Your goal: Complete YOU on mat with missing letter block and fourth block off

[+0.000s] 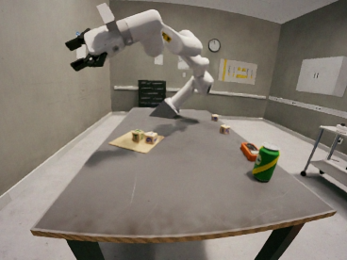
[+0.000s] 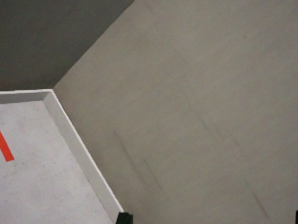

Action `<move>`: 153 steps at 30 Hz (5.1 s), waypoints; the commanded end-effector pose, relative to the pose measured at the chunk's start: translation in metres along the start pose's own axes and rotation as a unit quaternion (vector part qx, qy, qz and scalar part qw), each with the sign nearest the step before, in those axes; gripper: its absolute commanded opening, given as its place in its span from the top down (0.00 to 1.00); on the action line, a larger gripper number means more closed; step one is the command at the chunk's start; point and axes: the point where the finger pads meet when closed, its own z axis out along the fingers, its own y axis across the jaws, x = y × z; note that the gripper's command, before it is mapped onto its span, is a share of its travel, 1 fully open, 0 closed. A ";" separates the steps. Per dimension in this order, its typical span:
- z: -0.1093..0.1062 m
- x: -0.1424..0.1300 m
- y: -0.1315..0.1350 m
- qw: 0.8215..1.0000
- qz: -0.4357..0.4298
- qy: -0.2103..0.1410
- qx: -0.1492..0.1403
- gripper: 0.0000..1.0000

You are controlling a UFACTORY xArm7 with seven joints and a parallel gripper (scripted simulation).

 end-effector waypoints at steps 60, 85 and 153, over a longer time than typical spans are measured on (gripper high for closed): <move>-0.300 -0.175 -0.186 0.962 -0.173 -0.179 0.115 0.00; -0.475 -0.386 -0.230 0.920 -0.265 -0.234 0.169 0.00; -0.685 -0.757 -0.100 0.843 0.048 -0.352 0.403 0.00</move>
